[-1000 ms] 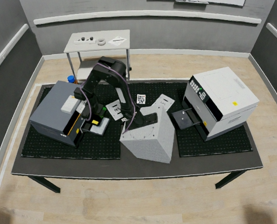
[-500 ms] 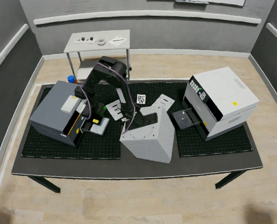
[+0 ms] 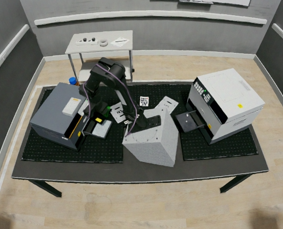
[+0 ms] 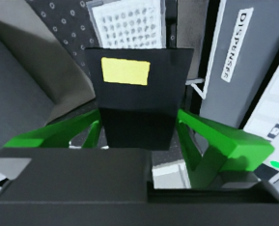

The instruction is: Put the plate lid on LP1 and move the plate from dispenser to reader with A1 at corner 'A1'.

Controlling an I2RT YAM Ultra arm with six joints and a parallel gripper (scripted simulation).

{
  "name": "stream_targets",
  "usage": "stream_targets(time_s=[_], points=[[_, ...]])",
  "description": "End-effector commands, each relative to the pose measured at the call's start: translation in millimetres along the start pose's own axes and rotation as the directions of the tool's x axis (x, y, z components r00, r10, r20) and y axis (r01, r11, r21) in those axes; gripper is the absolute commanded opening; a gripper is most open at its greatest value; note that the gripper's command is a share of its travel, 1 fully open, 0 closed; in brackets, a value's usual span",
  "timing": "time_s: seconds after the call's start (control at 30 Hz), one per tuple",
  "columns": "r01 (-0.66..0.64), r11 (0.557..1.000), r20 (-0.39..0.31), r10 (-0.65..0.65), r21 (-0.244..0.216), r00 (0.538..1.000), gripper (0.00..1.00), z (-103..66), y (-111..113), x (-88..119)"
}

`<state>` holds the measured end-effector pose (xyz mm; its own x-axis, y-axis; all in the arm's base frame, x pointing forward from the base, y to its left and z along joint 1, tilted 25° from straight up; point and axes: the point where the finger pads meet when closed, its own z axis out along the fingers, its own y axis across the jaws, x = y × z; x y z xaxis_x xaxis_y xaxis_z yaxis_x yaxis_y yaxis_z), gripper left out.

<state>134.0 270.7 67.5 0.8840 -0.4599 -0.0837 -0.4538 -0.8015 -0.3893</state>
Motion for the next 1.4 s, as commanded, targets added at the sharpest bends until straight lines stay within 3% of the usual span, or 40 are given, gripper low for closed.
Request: stream_targets(time_s=[0.0, 0.43, 0.5, 0.6, 1.0, 1.17, 1.37], points=[[-0.055, 0.998, 0.01, 0.055, 0.02, 0.998, 0.85, -0.7, -14.0, 7.3], [-0.18, 0.984, -0.003, 0.18, 0.009, 0.984, 0.85, 7.5, -18.1, 35.7], [-0.206, 0.978, -0.007, 0.206, -0.015, 0.979, 0.85, 7.5, -12.7, 35.0], [-0.224, 0.975, -0.007, 0.224, -0.008, 0.975, 0.85, 4.6, -15.1, 30.3], [-0.347, 0.938, -0.022, 0.347, -0.005, 0.938, 0.85, 14.6, -18.9, 62.4], [-0.39, 0.921, -0.028, 0.389, -0.021, 0.921, 0.85, 11.9, -16.2, 57.3], [-0.455, 0.89, -0.037, 0.454, -0.023, 0.89, 0.85, 17.9, -15.3, 75.6]])
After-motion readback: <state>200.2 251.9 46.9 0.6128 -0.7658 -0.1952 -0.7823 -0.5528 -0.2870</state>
